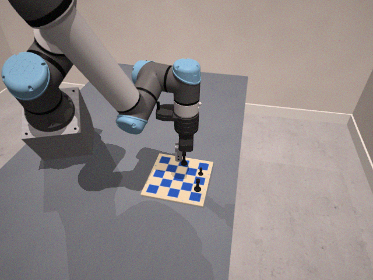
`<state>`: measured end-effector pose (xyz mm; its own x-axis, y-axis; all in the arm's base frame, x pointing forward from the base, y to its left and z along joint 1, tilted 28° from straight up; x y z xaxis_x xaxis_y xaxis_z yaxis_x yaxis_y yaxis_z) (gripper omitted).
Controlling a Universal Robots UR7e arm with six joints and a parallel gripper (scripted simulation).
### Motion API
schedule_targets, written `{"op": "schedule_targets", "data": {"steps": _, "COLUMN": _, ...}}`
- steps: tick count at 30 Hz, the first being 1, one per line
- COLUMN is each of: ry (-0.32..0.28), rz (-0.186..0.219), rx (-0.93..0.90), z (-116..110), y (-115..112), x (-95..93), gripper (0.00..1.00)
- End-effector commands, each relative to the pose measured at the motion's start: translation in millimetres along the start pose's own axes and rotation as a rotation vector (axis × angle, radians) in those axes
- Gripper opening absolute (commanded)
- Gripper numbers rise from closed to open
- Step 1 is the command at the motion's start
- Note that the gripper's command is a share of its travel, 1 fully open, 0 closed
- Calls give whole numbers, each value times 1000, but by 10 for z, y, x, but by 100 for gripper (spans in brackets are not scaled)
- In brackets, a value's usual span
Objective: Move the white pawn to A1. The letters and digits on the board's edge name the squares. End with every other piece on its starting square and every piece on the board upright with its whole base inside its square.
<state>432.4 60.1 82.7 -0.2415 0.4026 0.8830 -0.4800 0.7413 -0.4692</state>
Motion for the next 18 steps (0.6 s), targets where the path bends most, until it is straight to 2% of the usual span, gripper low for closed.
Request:
{"op": "schedule_targets", "data": {"steps": 1, "ry": 0, "rz": 1, "rx": -102, "z": 121, "y": 641, "x": -11, "gripper": 0}}
{"op": "schedule_targets", "data": {"steps": 4, "ry": 0, "rz": 3, "rx": -153, "z": 229, "y": 954, "x": -2, "gripper": 0}}
{"op": "schedule_targets", "data": {"steps": 7, "ry": -1, "rz": 6, "rx": -182, "z": 304, "y": 1130, "x": 6, "gripper": 0}}
{"op": "schedule_targets", "data": {"steps": 18, "ry": -2, "rz": 6, "rx": -191, "z": 326, "y": 1178, "x": 12, "gripper": 0}}
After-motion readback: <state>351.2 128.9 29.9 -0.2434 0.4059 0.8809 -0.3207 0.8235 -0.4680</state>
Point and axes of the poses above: the point where the finger pads meet when closed, its own x axis back along the fingers, its own y axis across the jaws, z = x × y, the point moved 9 cm from there along x, back along the fingers, and after that the axes turned 15 degrees about x, right-handed, at the moved point
